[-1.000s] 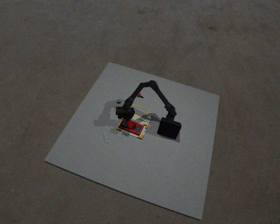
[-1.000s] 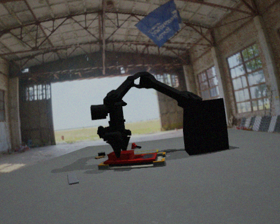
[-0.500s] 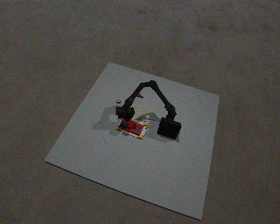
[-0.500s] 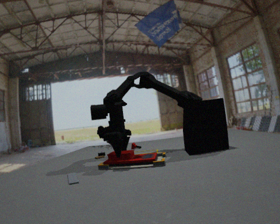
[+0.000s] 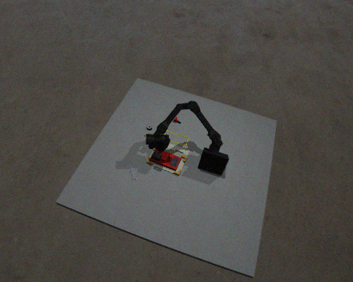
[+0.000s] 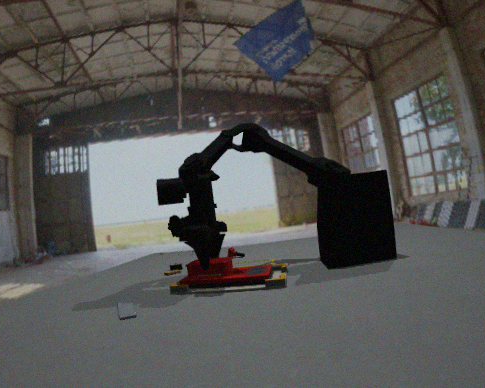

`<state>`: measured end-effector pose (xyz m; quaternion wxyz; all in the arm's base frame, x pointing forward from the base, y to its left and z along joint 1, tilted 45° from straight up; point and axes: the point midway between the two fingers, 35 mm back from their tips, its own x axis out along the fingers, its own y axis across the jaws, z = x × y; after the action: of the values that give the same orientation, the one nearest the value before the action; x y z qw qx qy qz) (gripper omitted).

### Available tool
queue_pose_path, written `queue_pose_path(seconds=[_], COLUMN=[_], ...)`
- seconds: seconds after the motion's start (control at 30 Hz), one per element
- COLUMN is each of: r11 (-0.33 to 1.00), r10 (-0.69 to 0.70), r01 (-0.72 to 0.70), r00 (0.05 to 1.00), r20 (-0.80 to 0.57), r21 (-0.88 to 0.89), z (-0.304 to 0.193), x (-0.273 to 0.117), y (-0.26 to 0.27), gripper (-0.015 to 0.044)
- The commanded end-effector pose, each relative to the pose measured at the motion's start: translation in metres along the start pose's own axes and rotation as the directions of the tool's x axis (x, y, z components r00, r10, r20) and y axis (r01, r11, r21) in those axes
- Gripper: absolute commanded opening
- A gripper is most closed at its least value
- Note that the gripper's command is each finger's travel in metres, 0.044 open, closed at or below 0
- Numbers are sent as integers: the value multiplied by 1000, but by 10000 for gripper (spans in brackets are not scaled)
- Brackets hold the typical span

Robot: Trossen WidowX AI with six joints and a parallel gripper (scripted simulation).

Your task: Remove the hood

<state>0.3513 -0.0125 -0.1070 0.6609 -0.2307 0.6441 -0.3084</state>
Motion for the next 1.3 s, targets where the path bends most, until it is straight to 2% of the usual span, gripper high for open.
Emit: queue_pose_path(seconds=[0.0, 0.9, 1.27], r11=[1000, 1000, 1000], r10=[6, 7, 9], r01=[-6, -7, -9], r00=[1000, 1000, 1000], r20=[4, 4, 4], r21=[4, 4, 4], z=[1, 1, 0], x=[-5, -24, -66], y=[1, 1, 1], gripper=[0, 0, 0])
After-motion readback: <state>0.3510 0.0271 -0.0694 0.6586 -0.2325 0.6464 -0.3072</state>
